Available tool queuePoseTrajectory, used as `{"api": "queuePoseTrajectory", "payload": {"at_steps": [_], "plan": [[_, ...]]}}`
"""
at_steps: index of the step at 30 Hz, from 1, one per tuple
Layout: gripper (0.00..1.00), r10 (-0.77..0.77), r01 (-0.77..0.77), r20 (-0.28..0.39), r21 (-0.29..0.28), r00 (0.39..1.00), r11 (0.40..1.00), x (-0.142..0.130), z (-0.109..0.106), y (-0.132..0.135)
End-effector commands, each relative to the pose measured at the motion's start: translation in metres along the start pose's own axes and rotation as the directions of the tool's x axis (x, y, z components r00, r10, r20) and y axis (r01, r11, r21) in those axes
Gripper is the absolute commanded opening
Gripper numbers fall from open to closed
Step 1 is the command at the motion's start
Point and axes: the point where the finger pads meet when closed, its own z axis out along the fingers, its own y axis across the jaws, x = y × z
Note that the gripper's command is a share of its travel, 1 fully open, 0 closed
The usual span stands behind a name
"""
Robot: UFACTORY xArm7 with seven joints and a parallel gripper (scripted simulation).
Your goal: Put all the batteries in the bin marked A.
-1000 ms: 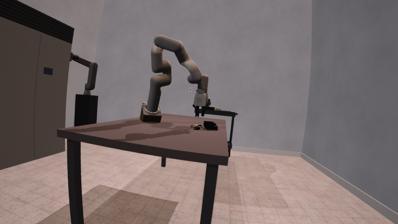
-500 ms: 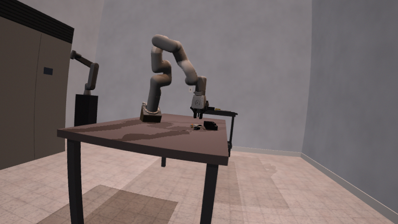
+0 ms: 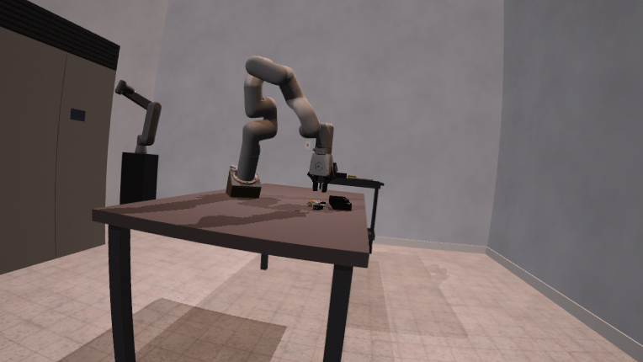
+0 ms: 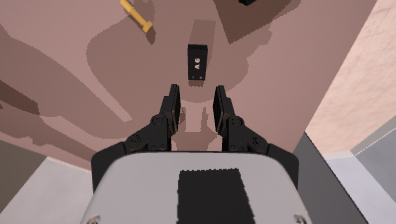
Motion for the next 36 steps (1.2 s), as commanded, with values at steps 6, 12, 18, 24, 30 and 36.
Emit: {"api": "queuePoseTrajectory", "payload": {"at_steps": [6, 12, 18, 24, 30, 36], "plan": [[0.42, 0.000, 0.000, -0.001, -0.003, 1.000, 1.000, 0.001, -0.001, 0.001], [0.42, 0.000, 0.000, -0.001, -0.003, 1.000, 1.000, 0.001, -0.001, 0.001], [0.42, 0.000, 0.000, -0.001, -0.003, 1.000, 1.000, 0.001, -0.001, 0.001], [0.42, 0.000, 0.000, -0.001, -0.003, 1.000, 1.000, 0.001, 0.011, 0.001], [0.42, 0.000, 0.000, -0.001, -0.003, 1.000, 1.000, 0.001, 0.035, 0.001], [0.42, 0.000, 0.000, -0.001, -0.003, 1.000, 1.000, 0.001, 0.051, 0.002]]}}
